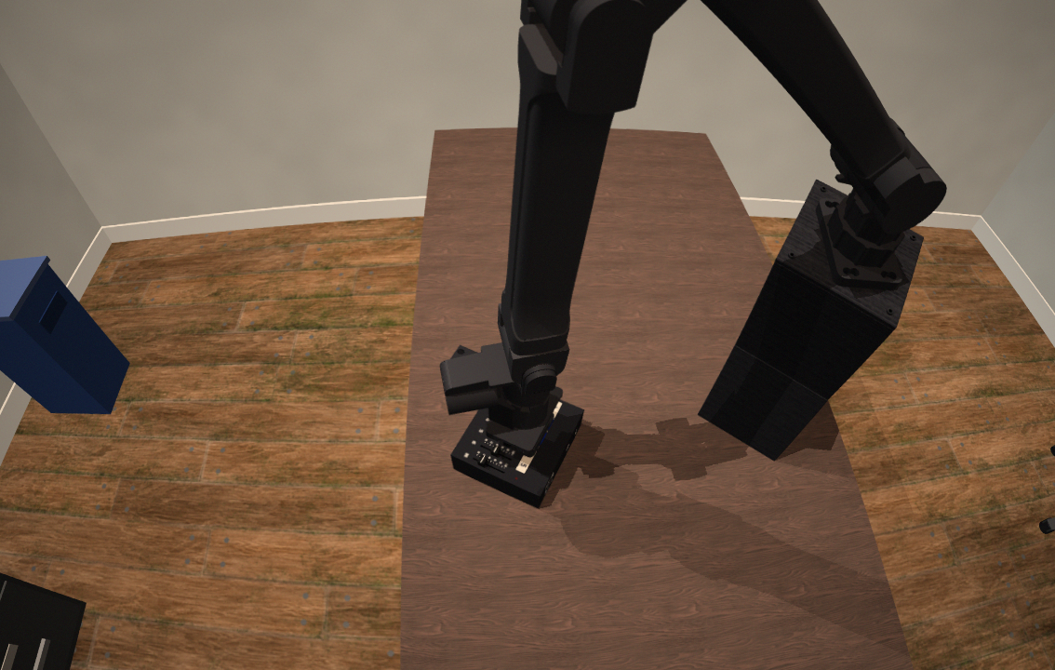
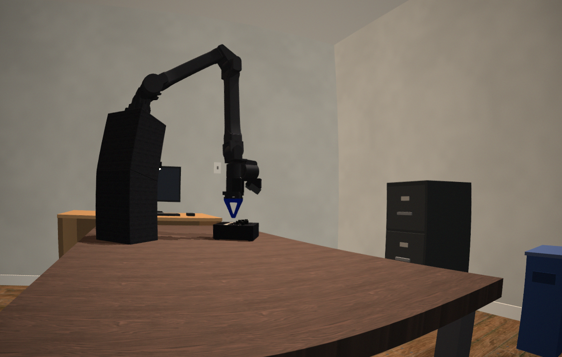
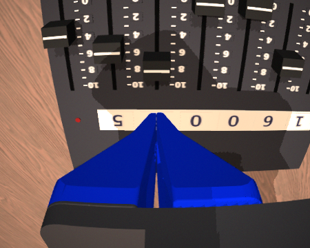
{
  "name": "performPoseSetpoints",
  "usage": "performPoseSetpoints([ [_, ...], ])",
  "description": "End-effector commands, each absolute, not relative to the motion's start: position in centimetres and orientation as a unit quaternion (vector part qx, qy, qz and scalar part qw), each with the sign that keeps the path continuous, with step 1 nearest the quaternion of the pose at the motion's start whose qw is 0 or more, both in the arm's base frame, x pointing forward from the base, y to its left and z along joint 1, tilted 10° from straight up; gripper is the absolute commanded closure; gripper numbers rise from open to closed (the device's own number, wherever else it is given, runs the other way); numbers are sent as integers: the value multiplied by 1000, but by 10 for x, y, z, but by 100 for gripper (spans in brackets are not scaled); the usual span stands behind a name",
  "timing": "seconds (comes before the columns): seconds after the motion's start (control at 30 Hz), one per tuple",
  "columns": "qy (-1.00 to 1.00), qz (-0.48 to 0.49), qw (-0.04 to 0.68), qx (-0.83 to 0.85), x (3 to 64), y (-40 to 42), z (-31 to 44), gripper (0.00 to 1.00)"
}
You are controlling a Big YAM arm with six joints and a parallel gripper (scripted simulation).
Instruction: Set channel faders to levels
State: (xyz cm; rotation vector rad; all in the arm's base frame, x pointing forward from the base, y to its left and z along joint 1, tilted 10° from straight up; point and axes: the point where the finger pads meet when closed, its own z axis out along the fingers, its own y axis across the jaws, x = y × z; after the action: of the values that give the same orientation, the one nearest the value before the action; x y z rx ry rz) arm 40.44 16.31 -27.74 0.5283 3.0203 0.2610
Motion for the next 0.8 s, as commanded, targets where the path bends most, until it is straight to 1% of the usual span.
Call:
performPoseSetpoints([
  [0.0,981,84,34,173,403,162,-279,100],
  [0.77,980,85,36,174,406,165,-288,100],
])
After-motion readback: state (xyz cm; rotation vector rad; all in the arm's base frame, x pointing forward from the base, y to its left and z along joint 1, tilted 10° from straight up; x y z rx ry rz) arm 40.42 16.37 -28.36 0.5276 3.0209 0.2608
